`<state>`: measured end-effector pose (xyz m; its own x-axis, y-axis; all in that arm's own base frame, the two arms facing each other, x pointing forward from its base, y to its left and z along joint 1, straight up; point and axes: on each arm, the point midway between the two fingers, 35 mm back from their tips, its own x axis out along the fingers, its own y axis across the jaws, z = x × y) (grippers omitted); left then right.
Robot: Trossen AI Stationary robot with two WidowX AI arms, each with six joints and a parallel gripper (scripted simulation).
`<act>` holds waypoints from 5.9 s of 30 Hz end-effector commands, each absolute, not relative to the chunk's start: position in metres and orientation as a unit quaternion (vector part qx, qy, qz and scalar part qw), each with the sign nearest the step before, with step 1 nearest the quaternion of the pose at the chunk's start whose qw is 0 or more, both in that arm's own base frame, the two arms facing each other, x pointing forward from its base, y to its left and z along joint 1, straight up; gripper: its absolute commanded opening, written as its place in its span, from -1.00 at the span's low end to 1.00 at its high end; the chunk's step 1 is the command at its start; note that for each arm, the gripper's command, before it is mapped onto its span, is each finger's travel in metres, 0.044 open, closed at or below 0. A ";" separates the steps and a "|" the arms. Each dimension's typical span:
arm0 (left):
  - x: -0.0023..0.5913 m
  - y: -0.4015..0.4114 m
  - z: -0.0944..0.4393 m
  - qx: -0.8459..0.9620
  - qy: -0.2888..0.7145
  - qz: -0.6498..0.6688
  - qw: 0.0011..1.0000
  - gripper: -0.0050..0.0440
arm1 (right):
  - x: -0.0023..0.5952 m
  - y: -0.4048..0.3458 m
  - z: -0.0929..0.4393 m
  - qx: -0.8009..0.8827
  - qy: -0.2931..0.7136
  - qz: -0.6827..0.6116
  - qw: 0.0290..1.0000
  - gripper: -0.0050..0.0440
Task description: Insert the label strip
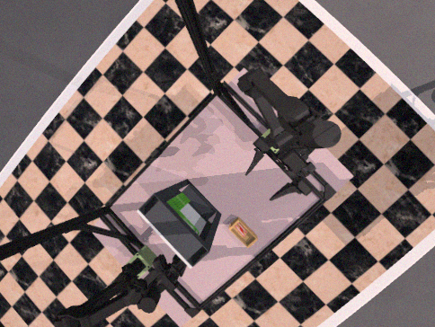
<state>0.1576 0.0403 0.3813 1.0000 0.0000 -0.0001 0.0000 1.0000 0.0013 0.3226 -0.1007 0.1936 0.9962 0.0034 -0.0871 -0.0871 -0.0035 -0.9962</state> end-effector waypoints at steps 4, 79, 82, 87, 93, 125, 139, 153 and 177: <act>0.157 0.039 0.384 0.003 0.000 0.000 1.000 1.00 | 0.321 -0.089 0.197 -0.707 0.027 0.028 0.706 -1.00; 0.157 0.039 0.384 0.003 0.000 0.000 1.000 1.00 | 0.307 -0.074 0.200 -0.709 0.024 0.025 0.705 0.73; 0.157 0.039 0.384 0.003 0.000 0.000 1.000 1.00 | 0.307 -0.074 0.200 -0.709 0.024 0.025 0.705 0.73; 0.157 0.039 0.384 0.003 0.000 0.000 1.000 1.00 | 0.307 -0.074 0.200 -0.709 0.024 0.025 0.705 0.73; 0.157 0.039 0.384 0.003 0.000 0.000 1.000 1.00 | 0.307 -0.074 0.200 -0.709 0.024 0.025 0.705 0.73; 0.157 0.039 0.384 0.003 0.000 0.000 1.000 1.00 | 0.283 -0.074 0.198 -0.709 0.028 0.030 0.704 -0.73; 0.157 0.039 0.384 0.003 0.000 0.000 1.000 1.00 | 0.263 -0.072 0.198 -0.709 0.028 0.030 0.704 -0.80; 0.157 0.039 0.384 0.003 0.000 0.000 1.000 1.00 | 0.244 -0.069 0.195 -0.709 0.029 0.031 0.704 -0.85; 0.157 0.039 0.384 0.003 0.000 0.000 1.000 1.00 | 0.238 -0.045 0.222 -0.710 0.022 0.023 0.703 -1.00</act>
